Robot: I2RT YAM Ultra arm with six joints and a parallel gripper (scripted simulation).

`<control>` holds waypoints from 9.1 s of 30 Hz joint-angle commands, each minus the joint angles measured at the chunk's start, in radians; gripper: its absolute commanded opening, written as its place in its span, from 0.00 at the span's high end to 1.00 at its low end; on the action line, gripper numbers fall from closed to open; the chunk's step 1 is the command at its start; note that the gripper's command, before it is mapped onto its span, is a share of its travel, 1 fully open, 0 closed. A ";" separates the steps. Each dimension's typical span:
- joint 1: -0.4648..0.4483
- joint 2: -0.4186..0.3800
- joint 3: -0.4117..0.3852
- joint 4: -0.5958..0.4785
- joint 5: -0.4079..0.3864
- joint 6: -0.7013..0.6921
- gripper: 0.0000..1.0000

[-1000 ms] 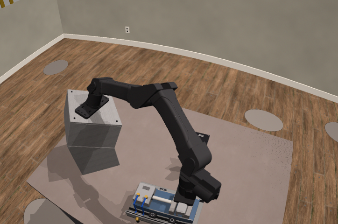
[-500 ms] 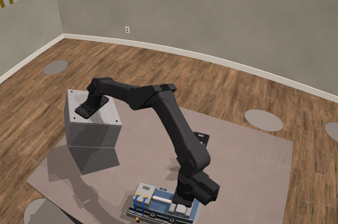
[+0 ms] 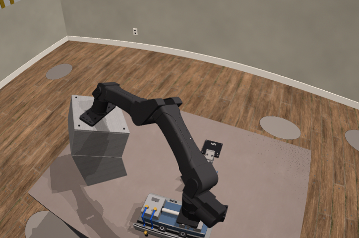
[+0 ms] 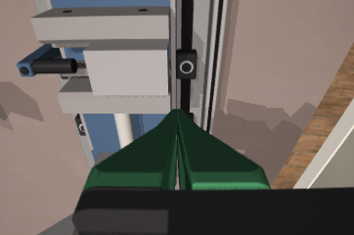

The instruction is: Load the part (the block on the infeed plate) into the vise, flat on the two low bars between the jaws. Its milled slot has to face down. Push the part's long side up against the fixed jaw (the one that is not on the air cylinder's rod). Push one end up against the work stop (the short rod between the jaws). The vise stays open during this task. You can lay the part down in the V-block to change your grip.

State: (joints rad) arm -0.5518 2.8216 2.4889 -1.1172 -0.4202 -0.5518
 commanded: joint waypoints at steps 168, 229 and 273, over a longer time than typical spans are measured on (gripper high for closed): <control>0.025 0.177 0.209 0.003 0.005 0.046 1.00; 0.019 0.204 0.263 -0.026 0.004 0.040 1.00; 0.016 0.208 0.270 -0.029 0.004 0.037 1.00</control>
State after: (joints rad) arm -0.5175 3.0241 2.7239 -1.1362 -0.4168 -0.5114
